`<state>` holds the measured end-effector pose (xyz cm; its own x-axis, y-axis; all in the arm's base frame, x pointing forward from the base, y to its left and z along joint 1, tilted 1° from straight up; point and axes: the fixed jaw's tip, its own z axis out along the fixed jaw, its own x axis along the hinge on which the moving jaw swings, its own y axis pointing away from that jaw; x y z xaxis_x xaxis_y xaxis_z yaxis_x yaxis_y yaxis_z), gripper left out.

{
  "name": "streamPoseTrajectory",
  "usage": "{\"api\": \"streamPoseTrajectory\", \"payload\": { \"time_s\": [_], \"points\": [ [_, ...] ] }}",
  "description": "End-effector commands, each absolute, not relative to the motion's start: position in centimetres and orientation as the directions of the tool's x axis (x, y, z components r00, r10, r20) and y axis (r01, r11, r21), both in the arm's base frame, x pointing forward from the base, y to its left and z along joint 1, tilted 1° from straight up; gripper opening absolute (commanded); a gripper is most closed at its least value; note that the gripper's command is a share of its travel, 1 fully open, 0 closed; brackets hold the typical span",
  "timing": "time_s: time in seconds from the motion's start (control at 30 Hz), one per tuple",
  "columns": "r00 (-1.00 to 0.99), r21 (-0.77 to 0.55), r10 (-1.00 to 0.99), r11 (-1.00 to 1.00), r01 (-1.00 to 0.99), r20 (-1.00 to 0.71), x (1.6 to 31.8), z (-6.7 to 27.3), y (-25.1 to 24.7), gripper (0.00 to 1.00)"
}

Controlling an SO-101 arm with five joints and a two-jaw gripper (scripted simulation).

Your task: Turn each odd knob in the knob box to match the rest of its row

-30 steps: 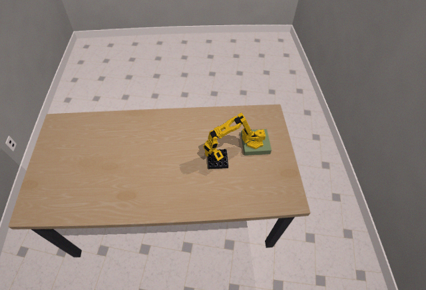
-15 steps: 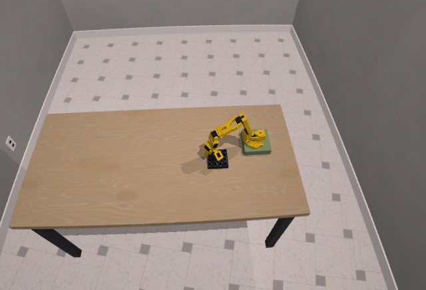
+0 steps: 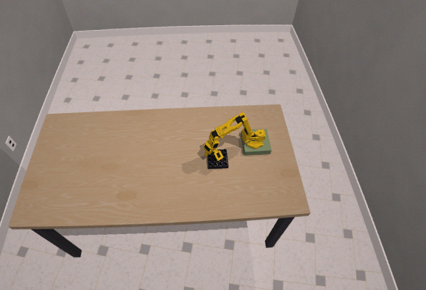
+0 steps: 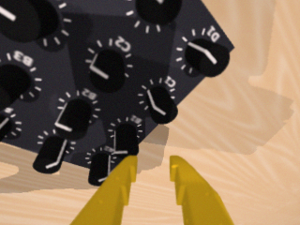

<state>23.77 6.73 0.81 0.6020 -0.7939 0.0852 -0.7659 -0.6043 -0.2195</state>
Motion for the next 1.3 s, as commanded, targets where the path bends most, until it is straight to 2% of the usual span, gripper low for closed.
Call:
{"api": "streamPoseTrajectory", "payload": {
  "time_s": [0.0, 0.2, 0.23, 0.67, 0.77, 0.8, 1.03, 1.27],
  "points": [
    [0.617, -0.034, -0.787, -0.617, -0.787, 0.013, 20.8, -3.4, 5.9, 0.1],
    [0.617, -0.011, -0.787, -0.618, -0.786, 0.004, 20.4, -3.9, 5.8, 0.1],
    [0.603, -0.213, -0.794, -0.605, -0.767, 0.082, 23.7, 0.5, 6.7, 0.1],
    [0.617, -0.012, -0.787, -0.617, -0.786, 0.005, 20.6, -3.9, 5.9, 0.1],
    [0.617, -0.011, -0.787, -0.617, -0.787, 0.004, 20.6, -3.9, 5.9, 0.1],
    [0.602, -0.217, -0.794, -0.605, -0.766, 0.084, 23.8, 0.5, 6.7, 0.1],
    [0.605, -0.193, -0.793, -0.607, -0.771, 0.075, 23.4, 0.0, 6.6, 0.09],
    [0.612, -0.115, -0.79, -0.613, -0.782, 0.045, 22.3, -1.8, 6.4, 0.05]
  ]
}}
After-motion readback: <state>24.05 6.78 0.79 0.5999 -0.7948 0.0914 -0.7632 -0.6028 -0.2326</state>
